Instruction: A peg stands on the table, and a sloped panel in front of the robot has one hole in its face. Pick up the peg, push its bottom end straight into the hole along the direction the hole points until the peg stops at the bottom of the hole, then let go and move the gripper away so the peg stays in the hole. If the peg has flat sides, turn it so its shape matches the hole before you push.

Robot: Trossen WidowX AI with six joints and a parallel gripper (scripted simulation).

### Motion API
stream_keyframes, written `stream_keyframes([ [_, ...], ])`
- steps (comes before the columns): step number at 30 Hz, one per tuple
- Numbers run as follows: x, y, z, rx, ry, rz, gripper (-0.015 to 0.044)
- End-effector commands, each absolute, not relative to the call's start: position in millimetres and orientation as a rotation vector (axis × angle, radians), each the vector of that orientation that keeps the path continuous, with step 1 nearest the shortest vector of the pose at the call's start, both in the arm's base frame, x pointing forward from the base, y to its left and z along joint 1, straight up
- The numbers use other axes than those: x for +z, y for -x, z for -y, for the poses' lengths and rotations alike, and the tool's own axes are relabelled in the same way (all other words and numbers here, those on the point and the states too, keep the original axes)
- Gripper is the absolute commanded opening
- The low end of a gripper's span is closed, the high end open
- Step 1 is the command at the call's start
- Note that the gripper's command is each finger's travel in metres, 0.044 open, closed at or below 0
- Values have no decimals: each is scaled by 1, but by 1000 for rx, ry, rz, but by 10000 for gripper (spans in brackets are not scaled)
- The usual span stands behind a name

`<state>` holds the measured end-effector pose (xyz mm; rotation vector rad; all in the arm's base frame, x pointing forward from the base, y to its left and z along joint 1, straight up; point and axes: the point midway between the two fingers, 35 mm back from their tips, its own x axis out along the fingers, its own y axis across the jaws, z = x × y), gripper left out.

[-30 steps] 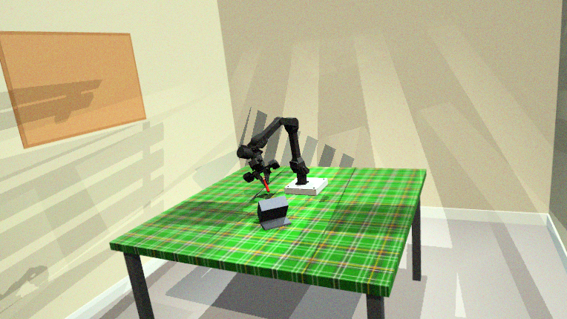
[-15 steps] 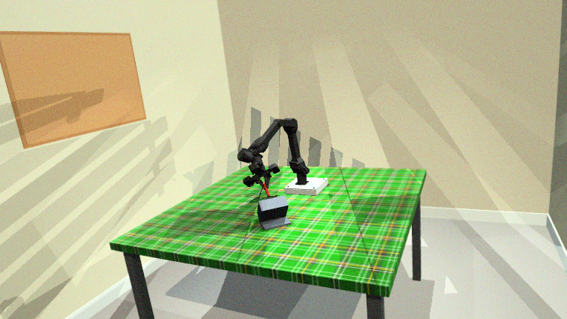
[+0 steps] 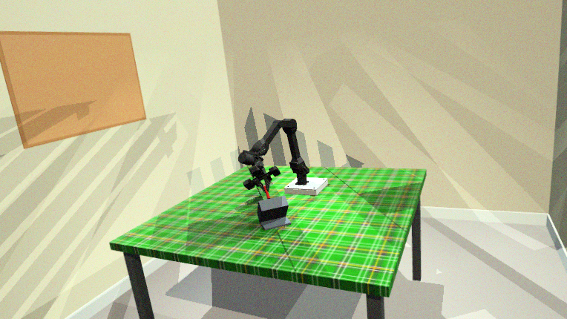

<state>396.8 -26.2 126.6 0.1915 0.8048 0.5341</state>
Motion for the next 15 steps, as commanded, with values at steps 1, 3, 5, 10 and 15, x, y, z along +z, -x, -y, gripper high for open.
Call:
stream_keyframes([
  [1, 125, -398, 25, 534, -194, -804, 0],
  [3, 123, -399, 24, 534, -193, -803, 0],
  [5, 122, -401, 22, 534, -193, -803, 0],
  [10, 117, -405, 19, 535, -192, -802, 0],
  [15, 112, -409, 15, 535, -192, -801, 0],
])
